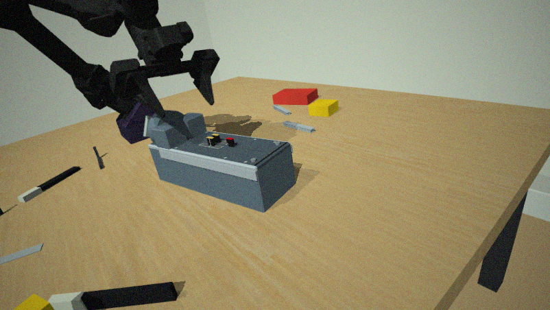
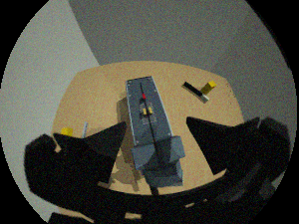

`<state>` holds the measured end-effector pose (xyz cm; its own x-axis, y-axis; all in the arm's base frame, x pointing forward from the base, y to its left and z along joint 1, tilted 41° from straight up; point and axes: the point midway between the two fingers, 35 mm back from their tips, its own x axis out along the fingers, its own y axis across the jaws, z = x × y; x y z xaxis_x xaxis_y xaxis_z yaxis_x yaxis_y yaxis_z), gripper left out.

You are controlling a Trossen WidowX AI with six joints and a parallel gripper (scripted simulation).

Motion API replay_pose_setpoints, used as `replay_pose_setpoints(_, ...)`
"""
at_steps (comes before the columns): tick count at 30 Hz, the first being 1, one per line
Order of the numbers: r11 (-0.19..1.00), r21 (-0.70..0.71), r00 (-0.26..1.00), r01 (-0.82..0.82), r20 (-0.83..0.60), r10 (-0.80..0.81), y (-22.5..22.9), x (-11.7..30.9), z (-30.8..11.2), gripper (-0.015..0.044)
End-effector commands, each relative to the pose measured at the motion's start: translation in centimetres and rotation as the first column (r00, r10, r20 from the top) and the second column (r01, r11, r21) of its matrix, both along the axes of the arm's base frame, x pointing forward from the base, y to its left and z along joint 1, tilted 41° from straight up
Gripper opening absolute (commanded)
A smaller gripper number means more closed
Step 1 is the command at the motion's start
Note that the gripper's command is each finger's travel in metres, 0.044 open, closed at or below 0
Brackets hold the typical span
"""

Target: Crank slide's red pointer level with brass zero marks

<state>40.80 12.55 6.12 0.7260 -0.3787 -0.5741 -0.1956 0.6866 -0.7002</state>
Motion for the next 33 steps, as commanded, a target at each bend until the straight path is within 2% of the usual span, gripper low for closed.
replay_pose_setpoints(1,1.000,0.002,1.000,0.000,-0.001,0.000,1.1,0.0,1.0,0.0440)
replay_pose_setpoints(7,1.000,0.005,1.000,0.002,0.002,-0.002,3.6,-0.6,4.3,0.0440)
replay_pose_setpoints(11,1.000,0.007,1.000,-0.003,0.001,0.003,3.9,-1.1,4.8,0.0440)
replay_pose_setpoints(33,0.983,0.078,0.983,-0.167,-0.070,0.172,1.3,-12.5,5.2,0.0440)
